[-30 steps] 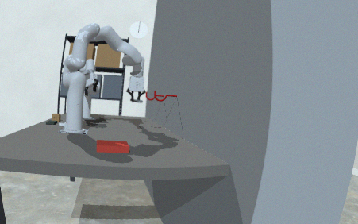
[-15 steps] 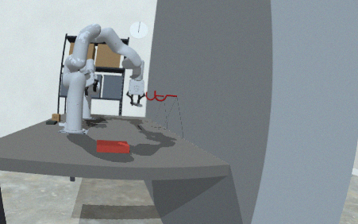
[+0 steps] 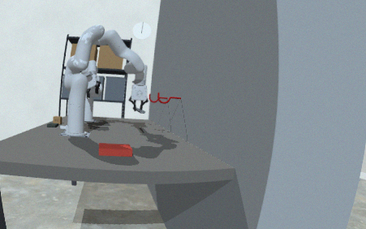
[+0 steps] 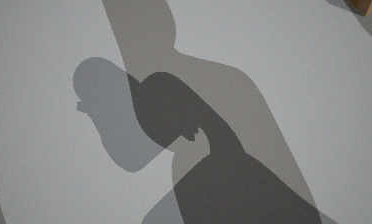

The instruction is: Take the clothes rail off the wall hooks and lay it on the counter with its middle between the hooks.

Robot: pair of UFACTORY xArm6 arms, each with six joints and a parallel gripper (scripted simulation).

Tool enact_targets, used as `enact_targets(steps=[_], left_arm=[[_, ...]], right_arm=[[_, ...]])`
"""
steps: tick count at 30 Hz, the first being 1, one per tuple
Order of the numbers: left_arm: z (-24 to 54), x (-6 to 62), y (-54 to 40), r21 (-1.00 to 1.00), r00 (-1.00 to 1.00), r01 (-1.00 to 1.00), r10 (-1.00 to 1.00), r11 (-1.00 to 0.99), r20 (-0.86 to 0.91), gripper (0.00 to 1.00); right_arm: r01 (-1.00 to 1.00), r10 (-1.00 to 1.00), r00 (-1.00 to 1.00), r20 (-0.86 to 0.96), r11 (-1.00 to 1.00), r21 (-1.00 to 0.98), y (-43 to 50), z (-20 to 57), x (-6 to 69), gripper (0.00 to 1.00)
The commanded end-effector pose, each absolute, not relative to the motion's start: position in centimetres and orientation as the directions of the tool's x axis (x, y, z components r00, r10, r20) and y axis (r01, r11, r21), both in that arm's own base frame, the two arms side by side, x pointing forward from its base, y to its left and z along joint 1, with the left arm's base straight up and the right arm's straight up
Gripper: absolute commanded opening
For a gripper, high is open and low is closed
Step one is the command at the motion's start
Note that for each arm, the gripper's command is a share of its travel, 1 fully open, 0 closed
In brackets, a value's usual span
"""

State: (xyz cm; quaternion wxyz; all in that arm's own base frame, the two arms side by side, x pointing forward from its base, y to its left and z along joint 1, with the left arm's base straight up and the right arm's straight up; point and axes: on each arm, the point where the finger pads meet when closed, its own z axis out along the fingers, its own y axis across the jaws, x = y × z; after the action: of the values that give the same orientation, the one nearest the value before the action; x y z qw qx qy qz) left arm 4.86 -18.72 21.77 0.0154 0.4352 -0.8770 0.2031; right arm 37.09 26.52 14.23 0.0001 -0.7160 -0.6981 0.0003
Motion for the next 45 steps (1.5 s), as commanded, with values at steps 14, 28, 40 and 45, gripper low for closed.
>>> enact_targets(steps=[14,28,40,45], left_arm=[[21.8,4.9,-18.7,-0.344,-0.621,-0.77,-0.757,0.538,0.205,1.0],[21.8,4.9,-18.7,-0.344,-0.621,-0.77,-0.757,0.538,0.205,1.0],[21.8,4.9,-18.7,-0.344,-0.621,-0.77,-0.757,0.538,0.205,1.0],[21.8,4.9,-18.7,-0.344,-0.621,-0.77,-0.757,0.538,0.205,1.0]], right_arm=[[1.0,1.0,0.025,0.002,-0.025,0.002,26.6,11.6,37.2,0.0],[1.0,1.0,0.025,0.002,-0.025,0.002,26.6,9.6,37.2,0.0],[1.0,1.0,0.025,0.002,-0.025,0.002,26.6,7.9,37.2,0.0],[1.0,1.0,0.025,0.001,-0.025,0.002,26.6,7.1,37.2,0.0]])
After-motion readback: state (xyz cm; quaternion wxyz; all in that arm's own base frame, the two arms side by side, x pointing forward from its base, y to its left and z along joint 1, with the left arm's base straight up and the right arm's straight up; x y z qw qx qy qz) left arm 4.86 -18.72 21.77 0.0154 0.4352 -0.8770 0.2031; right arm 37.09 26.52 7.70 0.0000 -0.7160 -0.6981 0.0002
